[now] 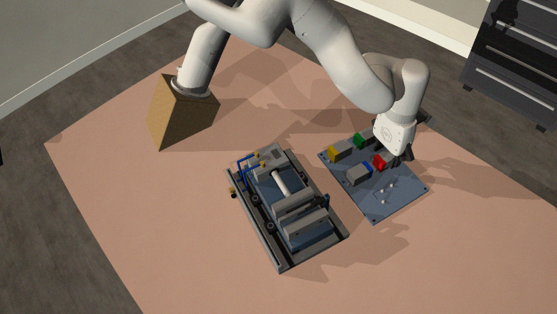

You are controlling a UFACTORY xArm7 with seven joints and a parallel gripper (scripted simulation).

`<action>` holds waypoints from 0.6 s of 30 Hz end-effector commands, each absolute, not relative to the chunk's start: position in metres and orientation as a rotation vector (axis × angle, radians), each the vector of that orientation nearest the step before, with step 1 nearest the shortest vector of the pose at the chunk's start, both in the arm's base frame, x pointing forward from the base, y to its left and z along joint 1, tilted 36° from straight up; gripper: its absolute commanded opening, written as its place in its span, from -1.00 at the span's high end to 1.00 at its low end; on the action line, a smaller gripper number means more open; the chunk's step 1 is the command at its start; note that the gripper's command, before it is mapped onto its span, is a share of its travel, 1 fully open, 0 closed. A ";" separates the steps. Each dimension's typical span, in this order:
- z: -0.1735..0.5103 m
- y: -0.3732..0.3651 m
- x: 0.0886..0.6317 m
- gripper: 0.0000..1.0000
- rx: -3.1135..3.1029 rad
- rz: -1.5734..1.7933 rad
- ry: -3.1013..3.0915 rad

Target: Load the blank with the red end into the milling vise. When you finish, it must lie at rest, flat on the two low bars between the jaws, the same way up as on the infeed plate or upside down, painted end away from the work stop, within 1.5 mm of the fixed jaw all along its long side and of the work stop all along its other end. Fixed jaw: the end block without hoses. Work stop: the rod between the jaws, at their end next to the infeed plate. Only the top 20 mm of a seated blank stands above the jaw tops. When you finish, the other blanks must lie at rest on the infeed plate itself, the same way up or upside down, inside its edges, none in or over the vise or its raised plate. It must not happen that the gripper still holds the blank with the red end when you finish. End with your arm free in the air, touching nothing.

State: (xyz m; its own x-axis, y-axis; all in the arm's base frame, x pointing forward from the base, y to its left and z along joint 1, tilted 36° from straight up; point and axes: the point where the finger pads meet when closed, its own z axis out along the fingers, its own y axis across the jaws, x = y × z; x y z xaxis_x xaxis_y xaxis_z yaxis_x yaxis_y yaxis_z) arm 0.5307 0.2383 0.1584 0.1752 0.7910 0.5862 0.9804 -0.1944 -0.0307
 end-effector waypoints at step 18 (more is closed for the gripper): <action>0.165 0.234 0.531 -0.36 -2.057 -0.643 -1.670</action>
